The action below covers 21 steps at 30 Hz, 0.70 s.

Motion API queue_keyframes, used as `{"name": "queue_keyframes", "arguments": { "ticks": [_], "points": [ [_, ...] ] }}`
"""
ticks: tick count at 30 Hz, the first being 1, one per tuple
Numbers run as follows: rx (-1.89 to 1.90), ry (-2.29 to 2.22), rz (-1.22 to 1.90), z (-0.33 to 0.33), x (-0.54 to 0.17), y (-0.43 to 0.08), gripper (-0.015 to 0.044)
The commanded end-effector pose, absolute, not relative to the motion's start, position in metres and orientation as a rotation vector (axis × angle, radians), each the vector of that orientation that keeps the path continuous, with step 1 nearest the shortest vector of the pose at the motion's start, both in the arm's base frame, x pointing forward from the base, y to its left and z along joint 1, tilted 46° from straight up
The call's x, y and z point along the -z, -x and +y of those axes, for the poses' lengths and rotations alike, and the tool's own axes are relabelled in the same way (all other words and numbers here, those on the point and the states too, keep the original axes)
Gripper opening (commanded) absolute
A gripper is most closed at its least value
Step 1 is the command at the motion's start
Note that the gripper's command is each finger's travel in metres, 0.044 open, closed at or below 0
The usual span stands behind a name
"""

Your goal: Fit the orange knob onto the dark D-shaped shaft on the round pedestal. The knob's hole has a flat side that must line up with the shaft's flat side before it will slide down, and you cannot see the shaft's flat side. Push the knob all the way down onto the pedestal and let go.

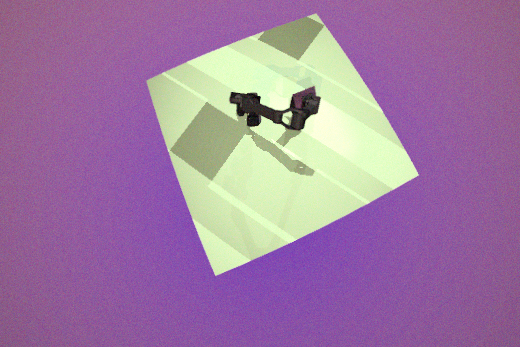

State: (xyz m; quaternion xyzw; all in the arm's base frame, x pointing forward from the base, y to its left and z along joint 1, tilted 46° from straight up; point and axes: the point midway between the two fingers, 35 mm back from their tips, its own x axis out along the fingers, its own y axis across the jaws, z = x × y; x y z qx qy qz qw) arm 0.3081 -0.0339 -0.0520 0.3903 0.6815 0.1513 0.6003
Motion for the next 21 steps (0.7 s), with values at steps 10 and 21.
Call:
{"name": "queue_keyframes", "arguments": {
  "ticks": [10, 21],
  "points": [
    [-0.349, -0.908, 1.581, -0.0347, 0.0523, -0.3086, 0.0],
    [-0.232, -1.023, 1.623, -0.0376, 0.0505, -0.3106, 0.0]
  ]
}}
